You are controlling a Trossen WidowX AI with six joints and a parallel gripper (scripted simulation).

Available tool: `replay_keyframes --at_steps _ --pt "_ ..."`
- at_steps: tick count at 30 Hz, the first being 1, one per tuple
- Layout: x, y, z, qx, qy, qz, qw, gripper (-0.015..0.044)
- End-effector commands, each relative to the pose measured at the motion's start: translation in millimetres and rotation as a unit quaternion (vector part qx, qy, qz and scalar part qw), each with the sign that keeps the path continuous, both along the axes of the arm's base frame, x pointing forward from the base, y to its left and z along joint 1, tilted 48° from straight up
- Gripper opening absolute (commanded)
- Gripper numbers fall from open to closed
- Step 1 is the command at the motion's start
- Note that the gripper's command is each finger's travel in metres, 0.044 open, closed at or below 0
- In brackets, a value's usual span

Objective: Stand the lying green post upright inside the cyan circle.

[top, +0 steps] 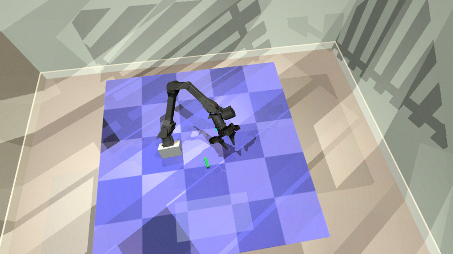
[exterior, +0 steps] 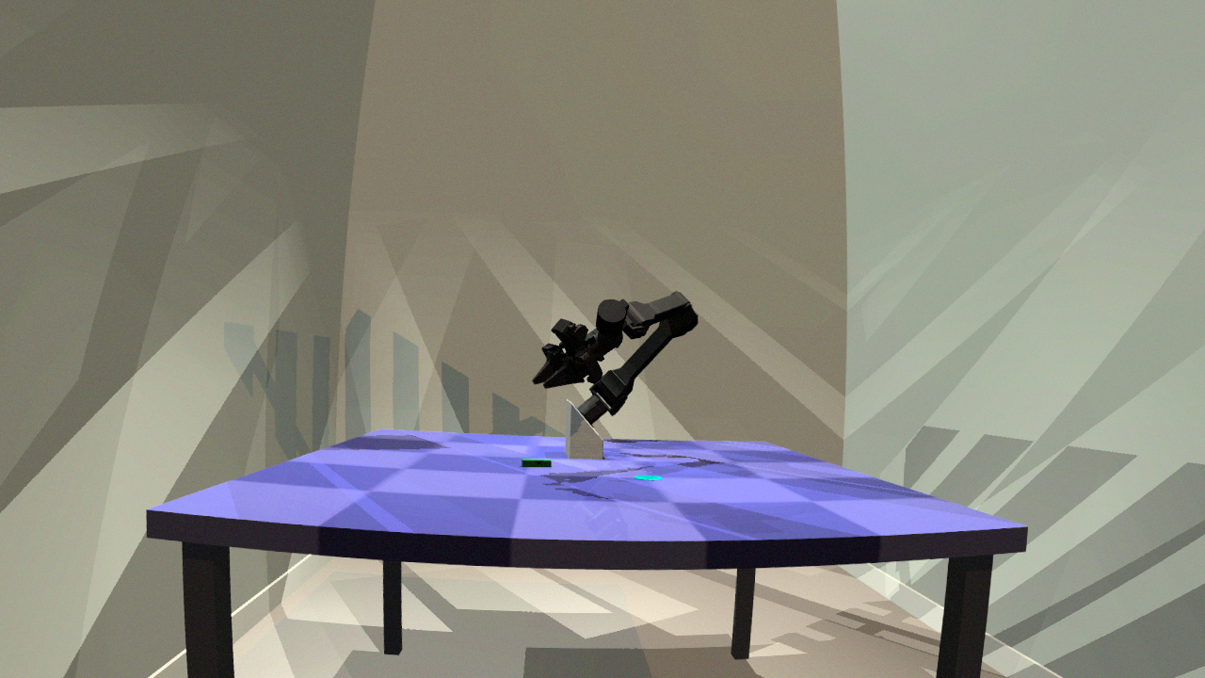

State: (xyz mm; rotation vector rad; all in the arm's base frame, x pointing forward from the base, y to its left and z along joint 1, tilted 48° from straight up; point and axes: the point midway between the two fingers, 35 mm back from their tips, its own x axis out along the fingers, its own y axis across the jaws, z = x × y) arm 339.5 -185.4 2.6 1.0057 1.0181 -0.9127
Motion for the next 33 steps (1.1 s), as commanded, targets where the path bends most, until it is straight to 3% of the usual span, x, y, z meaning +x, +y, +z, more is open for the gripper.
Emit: replay_keyframes --at_steps 1,12,23,30,33 --pt "-22.6 -2.4 -22.6 0.058 0.045 0.005 0.997 0.0232" --pt "-87.7 4.8 -60.7 0.255 0.125 -0.004 0.959 0.0232" --pt "-133.8 19.6 -66.9 0.456 0.123 -0.044 0.881 0.0232" --pt "-135.4 21.4 -67.9 0.467 0.120 -0.047 0.875 0.0232" --pt "-130.0 38.1 -87.5 0.466 0.120 -0.048 0.875 0.0232"
